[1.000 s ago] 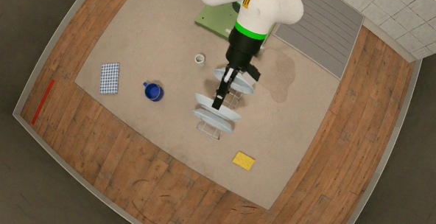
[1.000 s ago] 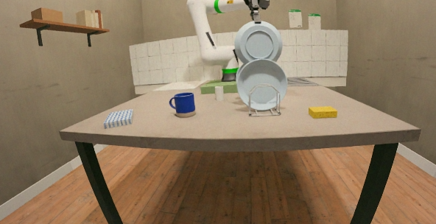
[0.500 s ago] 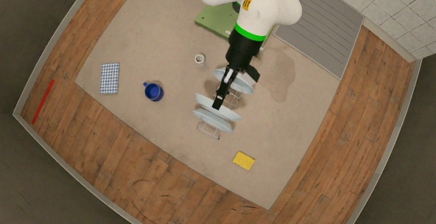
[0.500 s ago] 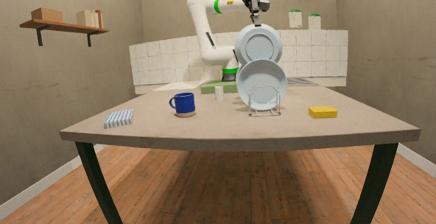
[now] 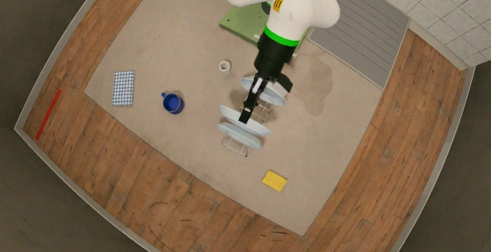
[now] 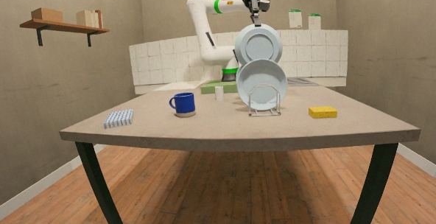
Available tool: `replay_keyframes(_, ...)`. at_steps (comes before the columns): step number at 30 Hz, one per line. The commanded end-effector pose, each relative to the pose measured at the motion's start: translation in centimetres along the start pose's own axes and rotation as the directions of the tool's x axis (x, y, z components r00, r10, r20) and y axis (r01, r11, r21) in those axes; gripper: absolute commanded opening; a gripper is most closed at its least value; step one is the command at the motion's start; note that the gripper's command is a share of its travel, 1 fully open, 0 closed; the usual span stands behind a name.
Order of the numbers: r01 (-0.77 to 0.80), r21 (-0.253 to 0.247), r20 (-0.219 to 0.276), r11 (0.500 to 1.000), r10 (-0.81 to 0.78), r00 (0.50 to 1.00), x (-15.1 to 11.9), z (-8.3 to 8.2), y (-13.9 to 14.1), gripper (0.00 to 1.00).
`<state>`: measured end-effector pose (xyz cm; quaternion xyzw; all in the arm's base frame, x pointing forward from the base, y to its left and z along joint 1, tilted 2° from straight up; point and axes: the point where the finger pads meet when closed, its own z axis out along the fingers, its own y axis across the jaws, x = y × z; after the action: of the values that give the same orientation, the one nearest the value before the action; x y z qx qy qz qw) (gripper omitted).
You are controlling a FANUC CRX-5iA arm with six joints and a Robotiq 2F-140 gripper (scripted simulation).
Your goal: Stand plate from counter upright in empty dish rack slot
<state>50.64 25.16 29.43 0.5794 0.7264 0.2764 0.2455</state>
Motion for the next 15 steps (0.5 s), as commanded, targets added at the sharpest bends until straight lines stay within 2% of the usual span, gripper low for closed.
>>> replay_keyframes(1, 0.0, -0.002, -0.001, 1.0, 0.0, 1.0, 0.0, 0.0, 0.0, 0.1)
replay_keyframes(15, 0.0, -0.002, -0.001, 1.0, 0.0, 1.0, 0.0, 1.1, -1.0, 0.1)
